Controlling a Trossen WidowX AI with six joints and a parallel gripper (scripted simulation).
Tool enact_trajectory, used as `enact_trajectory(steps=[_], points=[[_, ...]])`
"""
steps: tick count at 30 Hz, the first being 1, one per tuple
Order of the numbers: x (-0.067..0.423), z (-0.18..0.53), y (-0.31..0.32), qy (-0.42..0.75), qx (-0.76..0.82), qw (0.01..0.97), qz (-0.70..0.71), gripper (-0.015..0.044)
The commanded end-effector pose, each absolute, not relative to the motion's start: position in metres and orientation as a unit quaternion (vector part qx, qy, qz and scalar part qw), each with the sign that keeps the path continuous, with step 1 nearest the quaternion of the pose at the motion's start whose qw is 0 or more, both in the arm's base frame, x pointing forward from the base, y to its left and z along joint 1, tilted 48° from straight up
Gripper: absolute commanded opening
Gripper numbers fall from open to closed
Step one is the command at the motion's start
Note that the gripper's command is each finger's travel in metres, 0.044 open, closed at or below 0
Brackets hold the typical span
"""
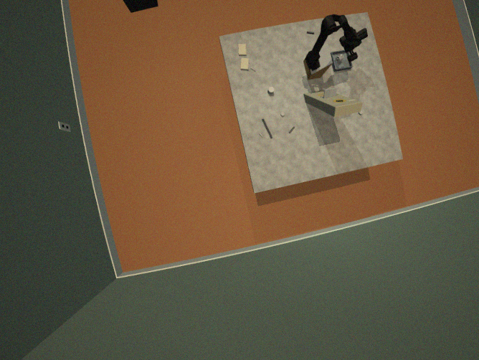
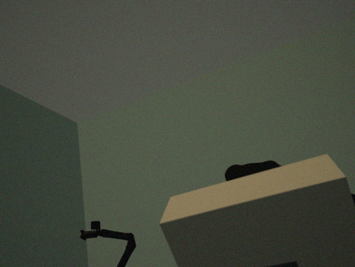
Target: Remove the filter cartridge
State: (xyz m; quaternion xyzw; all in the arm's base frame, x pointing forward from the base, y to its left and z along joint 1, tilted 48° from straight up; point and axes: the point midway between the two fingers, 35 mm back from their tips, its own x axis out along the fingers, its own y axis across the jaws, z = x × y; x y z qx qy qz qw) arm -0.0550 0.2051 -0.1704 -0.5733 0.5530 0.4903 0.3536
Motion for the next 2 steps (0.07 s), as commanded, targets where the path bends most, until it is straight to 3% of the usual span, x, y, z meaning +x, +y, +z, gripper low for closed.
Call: enact_trajectory(steps=[1, 2], points=[[-0.0551, -0.1704, 0.2054, 0.553, -0.573, 0.354, 0.491, 0.0440], [-0.0551, -0.1704, 0.2054, 0.553, -0.573, 0.354, 0.491, 0.0440]])
